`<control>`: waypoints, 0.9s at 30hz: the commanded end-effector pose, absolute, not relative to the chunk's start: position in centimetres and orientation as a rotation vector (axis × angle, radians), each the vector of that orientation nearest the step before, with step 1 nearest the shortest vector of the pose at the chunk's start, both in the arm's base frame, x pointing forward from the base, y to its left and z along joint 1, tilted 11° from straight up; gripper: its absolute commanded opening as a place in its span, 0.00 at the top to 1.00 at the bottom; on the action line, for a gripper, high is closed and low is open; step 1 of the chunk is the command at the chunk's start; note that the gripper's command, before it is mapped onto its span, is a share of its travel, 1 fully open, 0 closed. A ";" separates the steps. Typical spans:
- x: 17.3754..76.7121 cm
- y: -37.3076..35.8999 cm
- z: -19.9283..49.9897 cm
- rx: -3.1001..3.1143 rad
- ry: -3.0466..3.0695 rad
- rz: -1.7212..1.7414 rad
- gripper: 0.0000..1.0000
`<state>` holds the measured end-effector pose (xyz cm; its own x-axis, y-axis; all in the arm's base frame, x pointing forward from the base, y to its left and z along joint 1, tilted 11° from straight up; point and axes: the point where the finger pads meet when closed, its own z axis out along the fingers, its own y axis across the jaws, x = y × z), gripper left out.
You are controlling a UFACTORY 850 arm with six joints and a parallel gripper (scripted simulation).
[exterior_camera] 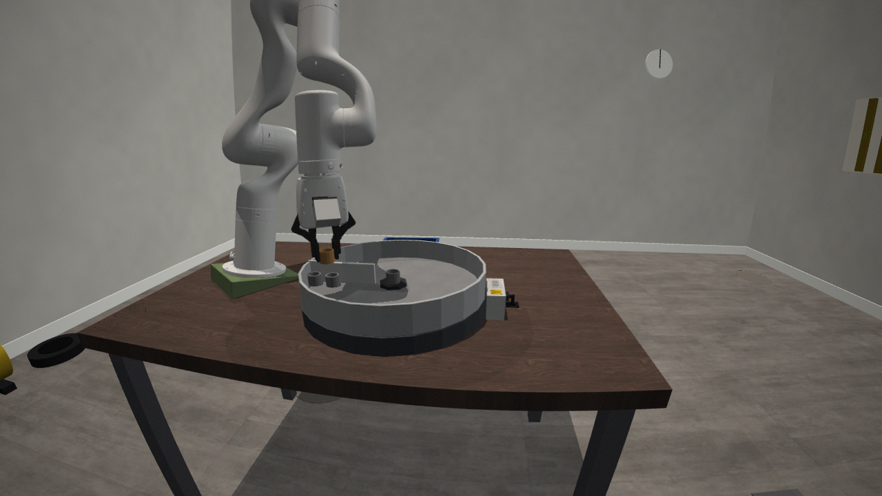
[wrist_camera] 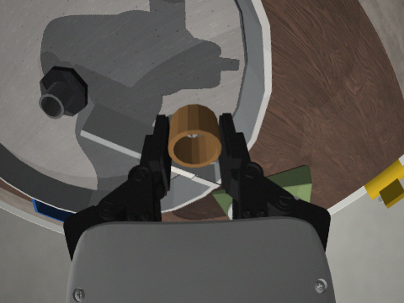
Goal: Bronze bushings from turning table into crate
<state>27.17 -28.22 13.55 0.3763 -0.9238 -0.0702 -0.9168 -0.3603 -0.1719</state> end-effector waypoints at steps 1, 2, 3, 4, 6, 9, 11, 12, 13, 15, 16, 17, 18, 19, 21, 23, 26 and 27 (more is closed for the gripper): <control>27.3 -28.2 13.6 -2.450 1.658 -0.059 1.00; 27.3 -28.1 13.6 -2.450 1.658 -0.059 1.00; 27.3 -28.1 13.6 -2.450 1.658 -0.059 1.00; 27.3 -28.1 13.6 -2.450 1.658 -0.059 1.00; 27.5 -27.8 13.7 -2.450 1.658 -0.059 1.00; 27.9 -27.1 13.9 -2.450 1.658 -0.059 1.00; 28.3 -26.3 14.0 -2.450 1.658 -0.059 1.00; 28.6 -25.9 14.1 -2.450 1.658 -0.059 1.00; 28.8 -25.4 14.2 -2.450 1.658 -0.059 1.00; 29.5 -24.2 14.5 -2.450 1.658 -0.059 1.00; 29.9 -23.5 14.6 -2.450 1.658 -0.059 1.00; 30.3 -22.8 14.7 -2.450 1.658 -0.059 1.00; 30.7 -22.0 14.9 -2.450 1.658 -0.059 1.00; 31.1 -21.2 15.1 -2.450 1.658 -0.059 1.00; 31.1 -21.2 15.1 -2.450 1.658 -0.059 1.00; 32.1 -19.5 15.4 -2.450 1.658 -0.059 1.00; 33.3 -17.3 15.9 -2.450 1.658 -0.059 1.00; 33.6 -16.7 16.0 -2.450 1.658 -0.059 1.00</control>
<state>31.86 -19.48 15.31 0.3784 -0.9228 -0.0717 -0.9150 -0.3613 -0.1796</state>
